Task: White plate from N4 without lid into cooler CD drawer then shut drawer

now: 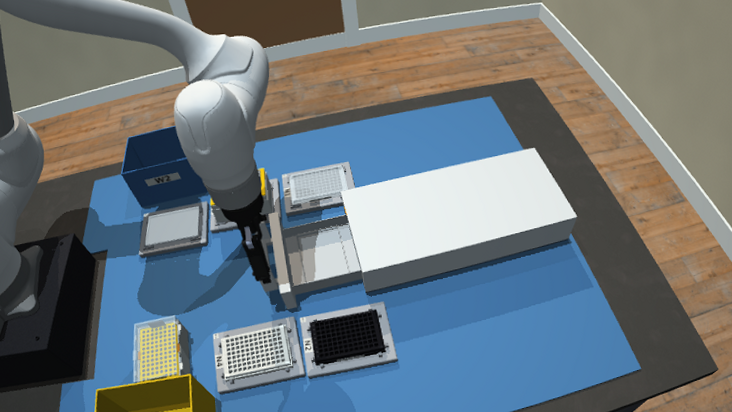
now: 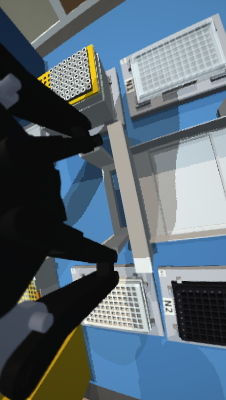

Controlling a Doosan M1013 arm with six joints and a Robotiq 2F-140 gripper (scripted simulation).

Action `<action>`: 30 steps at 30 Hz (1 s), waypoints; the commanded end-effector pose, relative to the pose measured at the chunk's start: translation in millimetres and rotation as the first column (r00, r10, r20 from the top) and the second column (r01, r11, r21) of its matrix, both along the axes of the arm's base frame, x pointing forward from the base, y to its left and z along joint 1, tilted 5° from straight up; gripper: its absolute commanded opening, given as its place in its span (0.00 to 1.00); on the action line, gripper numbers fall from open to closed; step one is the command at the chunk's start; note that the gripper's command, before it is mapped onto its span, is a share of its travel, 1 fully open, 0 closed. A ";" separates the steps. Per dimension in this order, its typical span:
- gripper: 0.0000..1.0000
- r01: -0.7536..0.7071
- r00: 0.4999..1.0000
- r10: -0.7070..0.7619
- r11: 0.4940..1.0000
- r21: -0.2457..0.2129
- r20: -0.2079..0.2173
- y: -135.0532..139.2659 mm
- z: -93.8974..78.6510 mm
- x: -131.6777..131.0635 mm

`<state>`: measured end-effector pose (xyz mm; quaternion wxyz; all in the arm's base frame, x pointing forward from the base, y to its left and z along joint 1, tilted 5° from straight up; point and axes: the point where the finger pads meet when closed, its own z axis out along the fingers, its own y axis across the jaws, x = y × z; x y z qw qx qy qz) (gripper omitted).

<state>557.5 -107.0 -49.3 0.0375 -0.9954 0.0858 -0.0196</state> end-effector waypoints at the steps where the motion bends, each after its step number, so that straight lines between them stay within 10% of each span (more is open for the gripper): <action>1: 0.00 -0.007 1.000 0.007 1.000 0.001 -0.003 1.1 -3.1 -5.3; 30: 0.00 -0.007 1.000 0.007 1.000 0.001 -0.003 2.4 -3.3 -12.7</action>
